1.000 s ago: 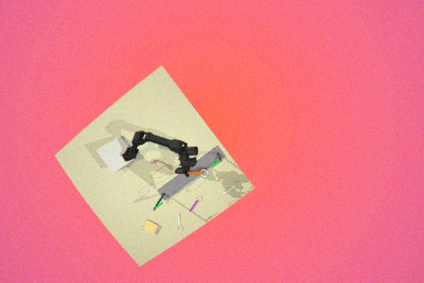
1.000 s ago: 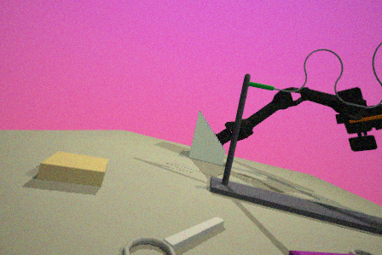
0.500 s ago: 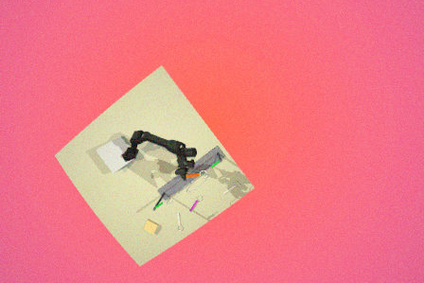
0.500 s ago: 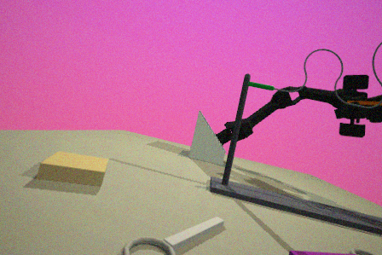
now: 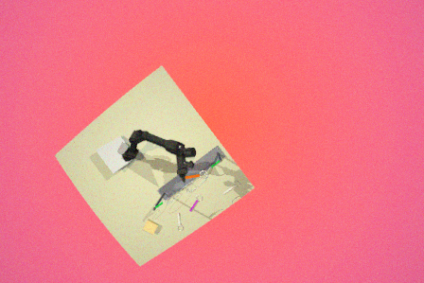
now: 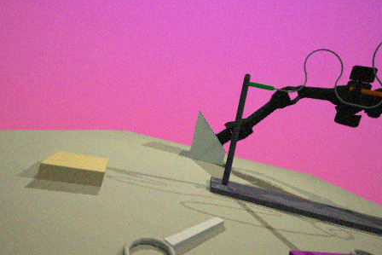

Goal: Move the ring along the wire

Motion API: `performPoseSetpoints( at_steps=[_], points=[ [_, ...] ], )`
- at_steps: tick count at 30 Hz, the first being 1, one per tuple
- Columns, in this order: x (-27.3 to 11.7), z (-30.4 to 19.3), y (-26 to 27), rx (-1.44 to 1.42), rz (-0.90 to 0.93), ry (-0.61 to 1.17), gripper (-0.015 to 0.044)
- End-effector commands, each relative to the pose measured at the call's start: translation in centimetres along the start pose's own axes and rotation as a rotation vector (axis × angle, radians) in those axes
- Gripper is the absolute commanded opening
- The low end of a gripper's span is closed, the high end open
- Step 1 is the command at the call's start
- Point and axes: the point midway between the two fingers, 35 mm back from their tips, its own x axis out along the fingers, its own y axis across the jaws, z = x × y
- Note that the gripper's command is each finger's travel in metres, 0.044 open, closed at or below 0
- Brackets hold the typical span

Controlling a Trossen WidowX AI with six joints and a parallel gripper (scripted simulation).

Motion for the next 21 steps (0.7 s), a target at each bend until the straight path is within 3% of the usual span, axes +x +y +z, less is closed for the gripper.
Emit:
performPoseSetpoints(
  at_steps=[1, 21],
  points=[
    [-0.1, 0.0, -1.3, -0.048, -0.039, 0.001, -0.0150],
    [-0.5, 0.7, -5.1, -0.274, -0.160, 0.003, -0.0150]
  ],
)
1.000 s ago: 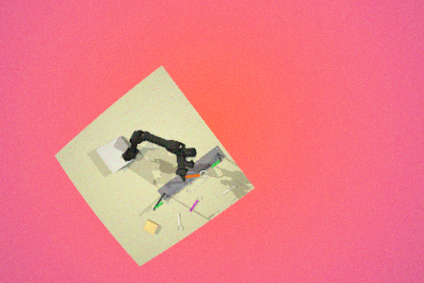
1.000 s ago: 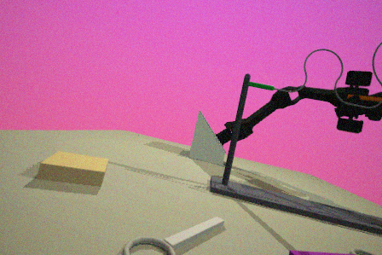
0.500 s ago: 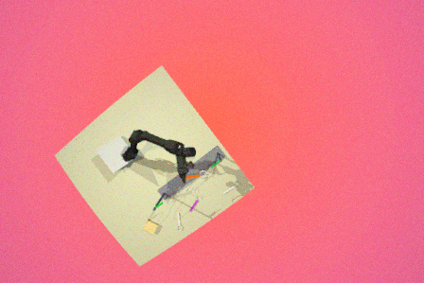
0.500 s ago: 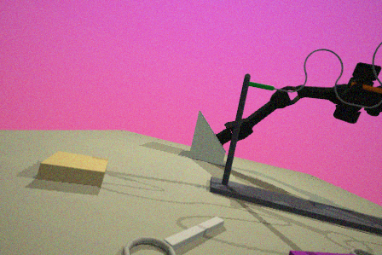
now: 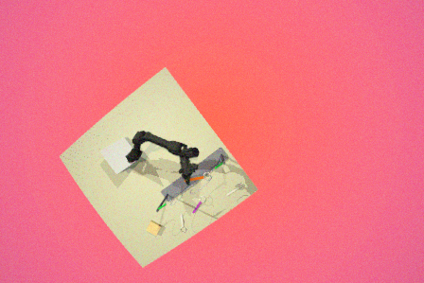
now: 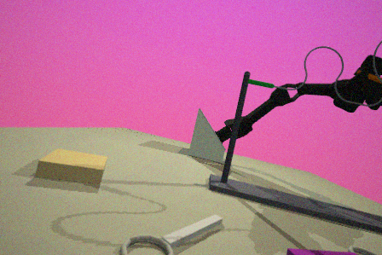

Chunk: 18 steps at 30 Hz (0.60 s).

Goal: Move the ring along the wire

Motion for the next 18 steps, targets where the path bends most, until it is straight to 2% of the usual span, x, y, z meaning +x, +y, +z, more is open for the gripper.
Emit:
performPoseSetpoints(
  at_steps=[1, 18],
  points=[
    [-0.1, -0.1, -1.1, -0.033, -0.030, 0.004, -0.0150],
    [0.7, 0.5, -4.4, -0.181, -0.096, -0.079, -0.0150]
  ],
)
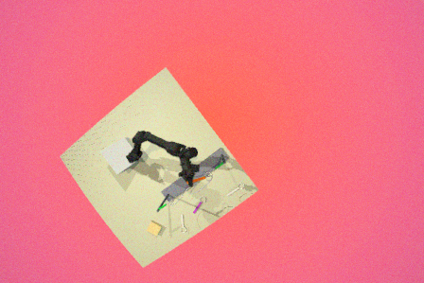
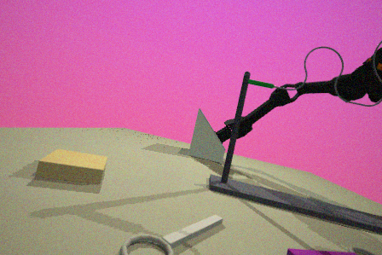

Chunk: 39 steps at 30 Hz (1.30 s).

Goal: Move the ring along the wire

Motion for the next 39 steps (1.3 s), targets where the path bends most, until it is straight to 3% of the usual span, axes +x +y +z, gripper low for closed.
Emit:
performPoseSetpoints(
  at_steps=[1, 39],
  points=[
    [-0.03, 0.01, -0.95, -0.015, -0.015, -0.006, -0.0150],
    [-0.10, 0.18, -0.89, 0.252, 0.119, -0.007, -0.0150]
  ],
)
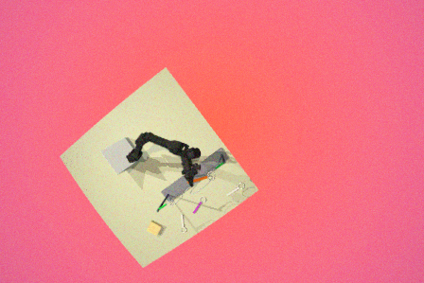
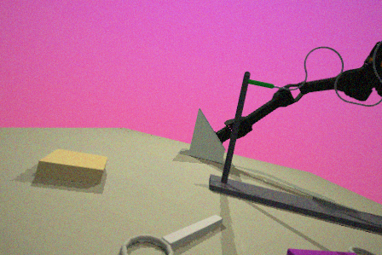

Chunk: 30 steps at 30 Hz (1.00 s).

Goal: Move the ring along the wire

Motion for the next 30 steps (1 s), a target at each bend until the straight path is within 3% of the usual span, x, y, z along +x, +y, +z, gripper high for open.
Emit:
performPoseSetpoints(
  at_steps=[1, 30],
  points=[
    [-0.1, 0.0, -0.1, 0.048, 0.015, -0.004, -0.0150],
    [-0.2, 0.2, 0.9, 0.332, 0.162, -0.011, -0.0150]
  ],
)
